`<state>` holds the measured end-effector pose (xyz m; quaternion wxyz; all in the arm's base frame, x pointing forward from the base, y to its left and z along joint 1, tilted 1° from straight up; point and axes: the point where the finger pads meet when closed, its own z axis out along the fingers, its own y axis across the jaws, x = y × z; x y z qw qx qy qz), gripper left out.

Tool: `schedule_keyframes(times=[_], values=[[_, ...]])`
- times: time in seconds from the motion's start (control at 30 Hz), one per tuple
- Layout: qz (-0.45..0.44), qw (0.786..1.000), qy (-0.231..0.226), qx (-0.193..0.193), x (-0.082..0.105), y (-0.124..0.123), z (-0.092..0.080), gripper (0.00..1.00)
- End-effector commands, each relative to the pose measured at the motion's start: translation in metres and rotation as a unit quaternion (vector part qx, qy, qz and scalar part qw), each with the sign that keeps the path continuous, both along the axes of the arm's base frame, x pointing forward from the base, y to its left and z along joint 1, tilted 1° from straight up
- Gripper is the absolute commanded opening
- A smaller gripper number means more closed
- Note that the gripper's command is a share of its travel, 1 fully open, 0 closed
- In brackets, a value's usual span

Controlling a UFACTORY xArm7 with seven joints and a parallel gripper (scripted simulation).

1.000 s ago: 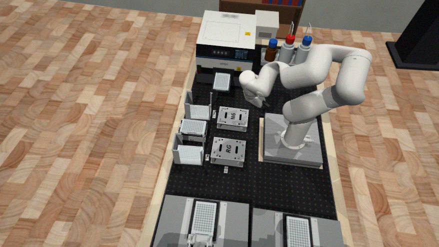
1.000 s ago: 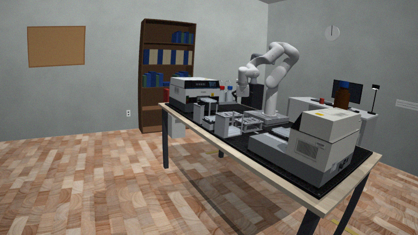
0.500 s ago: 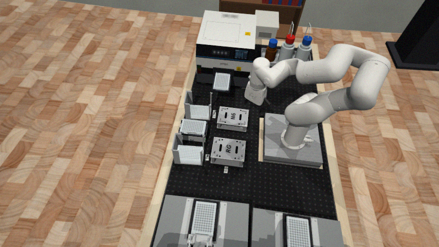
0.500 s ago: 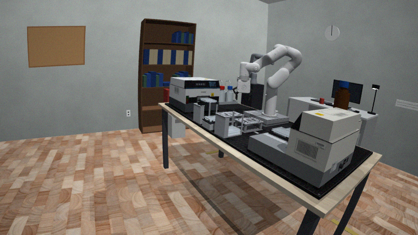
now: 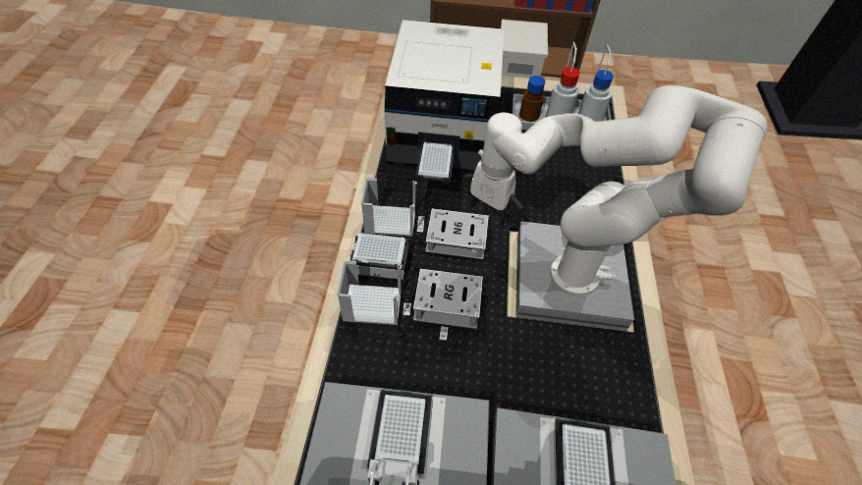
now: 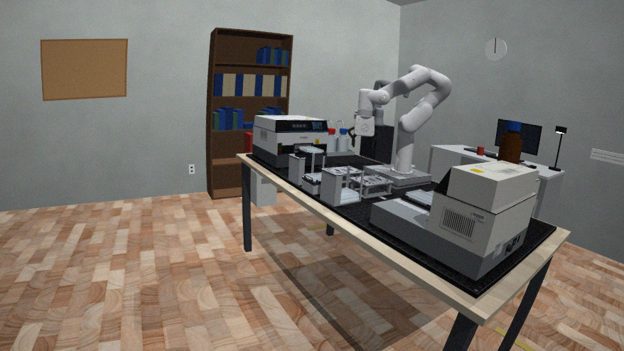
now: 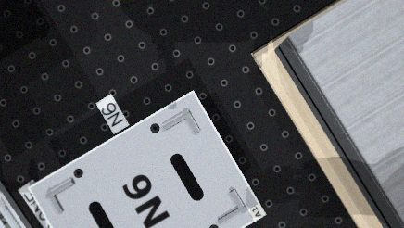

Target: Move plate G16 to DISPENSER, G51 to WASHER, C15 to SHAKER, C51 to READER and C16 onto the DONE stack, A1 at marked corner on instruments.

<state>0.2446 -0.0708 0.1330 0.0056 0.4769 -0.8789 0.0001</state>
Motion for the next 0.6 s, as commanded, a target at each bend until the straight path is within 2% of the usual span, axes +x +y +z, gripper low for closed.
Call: schedule_keyframes(times=[0.0,0.57], values=[[0.0,1.0,-0.002,-0.001,0.011,0.011,0.008,1.0],[0.0,1.0,-0.002,-0.001,0.04,0.046,0.029,1.0]])
